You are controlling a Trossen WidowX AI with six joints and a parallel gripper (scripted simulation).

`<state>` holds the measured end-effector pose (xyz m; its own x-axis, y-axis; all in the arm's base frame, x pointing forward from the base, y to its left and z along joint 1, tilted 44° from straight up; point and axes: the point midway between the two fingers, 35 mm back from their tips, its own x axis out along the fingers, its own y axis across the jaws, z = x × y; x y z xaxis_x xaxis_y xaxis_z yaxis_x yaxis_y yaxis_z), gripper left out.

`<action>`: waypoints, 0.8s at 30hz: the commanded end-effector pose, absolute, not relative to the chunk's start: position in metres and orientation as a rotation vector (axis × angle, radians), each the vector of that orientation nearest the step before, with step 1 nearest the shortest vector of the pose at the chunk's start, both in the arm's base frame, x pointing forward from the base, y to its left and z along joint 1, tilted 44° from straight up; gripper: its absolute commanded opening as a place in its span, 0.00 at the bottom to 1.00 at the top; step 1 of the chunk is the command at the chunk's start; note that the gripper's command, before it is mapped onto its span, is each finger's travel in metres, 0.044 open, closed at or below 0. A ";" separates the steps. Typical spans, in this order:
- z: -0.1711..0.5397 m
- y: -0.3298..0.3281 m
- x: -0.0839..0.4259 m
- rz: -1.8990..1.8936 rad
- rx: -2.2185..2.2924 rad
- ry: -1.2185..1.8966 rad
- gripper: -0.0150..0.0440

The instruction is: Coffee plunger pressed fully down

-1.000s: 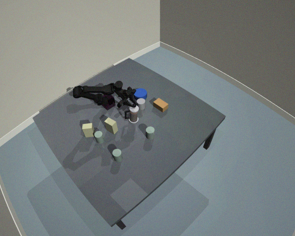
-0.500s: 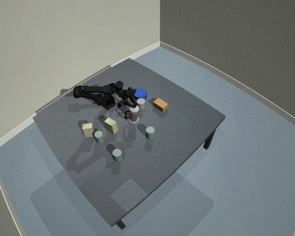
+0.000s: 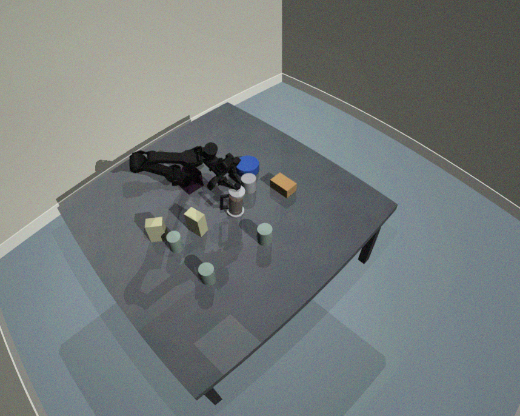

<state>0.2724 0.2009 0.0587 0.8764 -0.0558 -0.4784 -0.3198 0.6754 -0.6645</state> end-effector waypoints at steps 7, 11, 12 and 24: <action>0.058 0.201 0.272 0.156 -0.824 0.495 0.68; 0.058 0.201 0.272 0.156 -0.824 0.495 0.86; 0.058 0.201 0.272 0.156 -0.824 0.495 0.91; 0.096 0.230 0.257 0.150 -0.827 0.508 1.00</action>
<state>0.2644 0.2128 0.0709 0.8642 -0.0745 -0.4977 -0.3301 0.6626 -0.6723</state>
